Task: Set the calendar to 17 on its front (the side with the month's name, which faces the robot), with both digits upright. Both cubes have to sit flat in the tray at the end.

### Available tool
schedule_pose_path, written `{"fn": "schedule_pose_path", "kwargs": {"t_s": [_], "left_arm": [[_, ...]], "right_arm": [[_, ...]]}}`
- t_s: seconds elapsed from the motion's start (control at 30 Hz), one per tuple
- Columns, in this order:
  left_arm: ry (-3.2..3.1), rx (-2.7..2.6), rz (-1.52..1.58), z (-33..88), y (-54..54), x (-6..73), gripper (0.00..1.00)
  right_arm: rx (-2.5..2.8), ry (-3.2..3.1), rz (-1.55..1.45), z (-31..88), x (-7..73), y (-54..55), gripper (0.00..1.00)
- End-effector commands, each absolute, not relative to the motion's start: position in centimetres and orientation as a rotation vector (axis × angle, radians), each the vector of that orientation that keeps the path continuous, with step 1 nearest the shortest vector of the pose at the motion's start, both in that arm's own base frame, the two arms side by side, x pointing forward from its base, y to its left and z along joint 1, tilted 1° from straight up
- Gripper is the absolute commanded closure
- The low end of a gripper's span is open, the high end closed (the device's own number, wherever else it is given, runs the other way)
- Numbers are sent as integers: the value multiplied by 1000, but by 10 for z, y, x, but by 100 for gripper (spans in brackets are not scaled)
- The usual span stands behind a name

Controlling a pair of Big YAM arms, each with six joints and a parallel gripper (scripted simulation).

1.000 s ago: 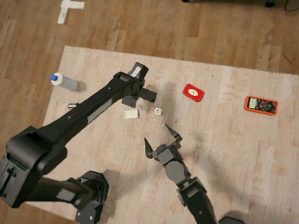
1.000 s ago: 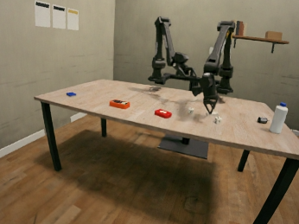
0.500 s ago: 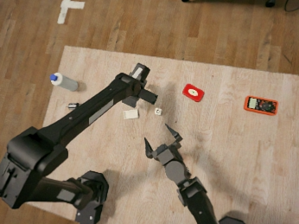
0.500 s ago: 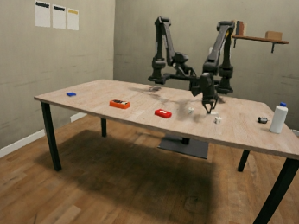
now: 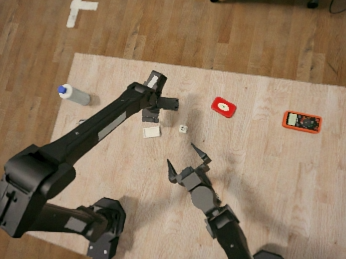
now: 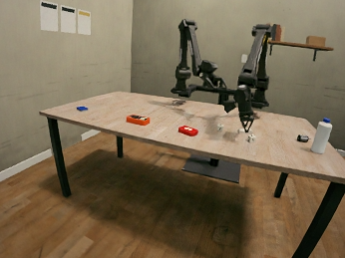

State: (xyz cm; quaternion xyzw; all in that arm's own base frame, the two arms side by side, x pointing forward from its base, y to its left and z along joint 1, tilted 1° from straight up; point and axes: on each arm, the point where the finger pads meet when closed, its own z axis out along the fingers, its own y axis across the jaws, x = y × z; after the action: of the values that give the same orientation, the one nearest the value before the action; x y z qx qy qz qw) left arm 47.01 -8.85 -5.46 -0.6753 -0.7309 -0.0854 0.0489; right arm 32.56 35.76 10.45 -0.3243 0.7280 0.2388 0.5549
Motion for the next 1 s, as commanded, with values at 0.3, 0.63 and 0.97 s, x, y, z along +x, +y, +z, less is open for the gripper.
{"fn": "schedule_pose_path", "kwargs": {"t_s": [0.3, 0.63, 0.97], "left_arm": [[-2778, -1352, -187, -54, -73, 488, 0], [-2984, -866, -117, -54, -64, 491, 0], [-3103, -180, -12, -55, -48, 495, 0]], "right_arm": [[-761, 1713, 563, 108, 328, 358, 0], [-761, 1713, 563, 108, 328, 358, 0], [-761, 1713, 563, 108, 328, 358, 0]]}}
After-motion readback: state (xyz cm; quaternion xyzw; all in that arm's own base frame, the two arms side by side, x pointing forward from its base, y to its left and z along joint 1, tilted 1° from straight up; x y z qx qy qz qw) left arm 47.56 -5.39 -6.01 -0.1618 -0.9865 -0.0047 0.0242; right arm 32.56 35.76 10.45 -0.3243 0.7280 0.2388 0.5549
